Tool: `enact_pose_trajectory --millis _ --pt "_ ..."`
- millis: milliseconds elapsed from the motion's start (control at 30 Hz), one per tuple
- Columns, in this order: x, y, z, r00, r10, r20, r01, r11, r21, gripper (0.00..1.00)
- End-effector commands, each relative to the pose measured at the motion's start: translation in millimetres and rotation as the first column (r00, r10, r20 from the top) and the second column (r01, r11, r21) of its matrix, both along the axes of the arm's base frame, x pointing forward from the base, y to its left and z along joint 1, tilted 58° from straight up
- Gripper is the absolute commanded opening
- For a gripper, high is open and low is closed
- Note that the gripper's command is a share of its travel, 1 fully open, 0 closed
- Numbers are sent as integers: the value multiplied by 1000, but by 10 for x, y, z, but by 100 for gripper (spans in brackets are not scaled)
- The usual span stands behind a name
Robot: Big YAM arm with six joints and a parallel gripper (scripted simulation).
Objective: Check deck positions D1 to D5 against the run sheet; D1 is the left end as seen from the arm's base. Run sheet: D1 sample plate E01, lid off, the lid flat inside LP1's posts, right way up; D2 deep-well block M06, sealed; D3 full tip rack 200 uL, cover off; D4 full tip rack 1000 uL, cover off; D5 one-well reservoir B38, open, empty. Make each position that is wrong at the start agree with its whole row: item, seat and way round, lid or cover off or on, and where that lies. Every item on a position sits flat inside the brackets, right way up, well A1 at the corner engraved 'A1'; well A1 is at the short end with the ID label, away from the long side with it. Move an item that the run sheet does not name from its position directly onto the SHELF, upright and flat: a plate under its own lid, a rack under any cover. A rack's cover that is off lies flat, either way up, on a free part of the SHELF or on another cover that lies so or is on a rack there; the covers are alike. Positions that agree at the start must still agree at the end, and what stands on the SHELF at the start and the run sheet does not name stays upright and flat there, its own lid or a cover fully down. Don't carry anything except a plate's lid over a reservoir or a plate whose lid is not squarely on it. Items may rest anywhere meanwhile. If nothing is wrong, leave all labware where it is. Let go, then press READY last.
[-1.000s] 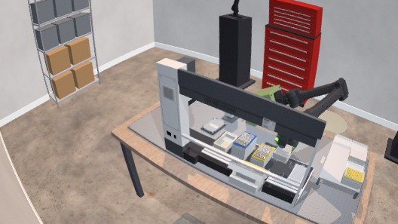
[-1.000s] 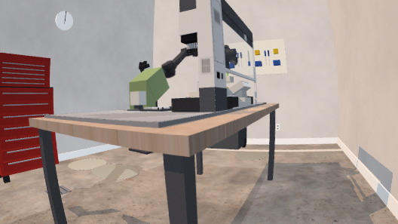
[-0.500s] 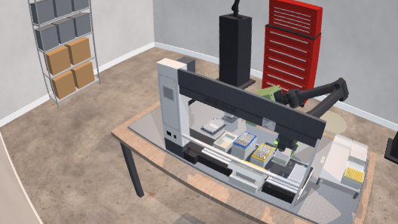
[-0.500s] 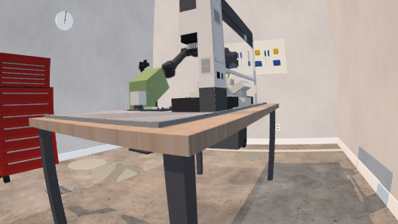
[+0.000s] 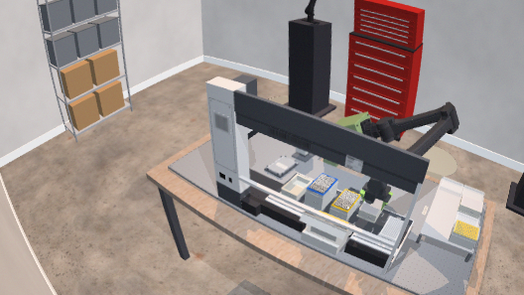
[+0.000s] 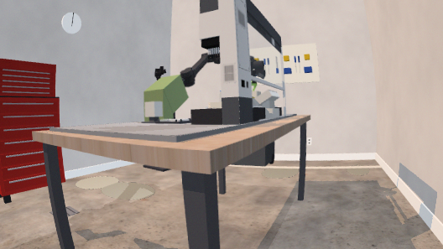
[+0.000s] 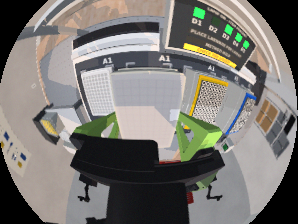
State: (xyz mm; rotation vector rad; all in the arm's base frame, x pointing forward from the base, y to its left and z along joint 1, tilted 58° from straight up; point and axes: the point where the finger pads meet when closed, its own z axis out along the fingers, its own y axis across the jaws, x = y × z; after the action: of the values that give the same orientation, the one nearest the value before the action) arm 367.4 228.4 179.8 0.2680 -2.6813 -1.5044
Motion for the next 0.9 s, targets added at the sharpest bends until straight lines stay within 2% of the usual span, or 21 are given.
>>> enact_pose_trajectory --millis 0,133,167,233,300,433,500,700,733,867 --pt "18 53 -35 1000 -11 -6 11 1000 -3 0" --pt "13 81 -66 1000 -11 -9 11 1000 -3 0" --pt "207 -22 66 998 -48 28 48 999 6 0" --pt "90 125 35 1000 -15 23 15 1000 5 0" --pt "1 151 -80 1000 -11 -2 11 1000 -1 0" --pt "1 207 -153 1000 -11 -11 11 1000 -4 0" --pt "58 212 -123 1000 -20 2 20 1000 -1 0" --pt "-14 290 -168 1000 -11 -1 11 1000 -2 0" --pt "138 254 -84 999 -32 22 32 999 6 0" --pt "-28 360 -243 1000 -11 -9 11 1000 -3 0"
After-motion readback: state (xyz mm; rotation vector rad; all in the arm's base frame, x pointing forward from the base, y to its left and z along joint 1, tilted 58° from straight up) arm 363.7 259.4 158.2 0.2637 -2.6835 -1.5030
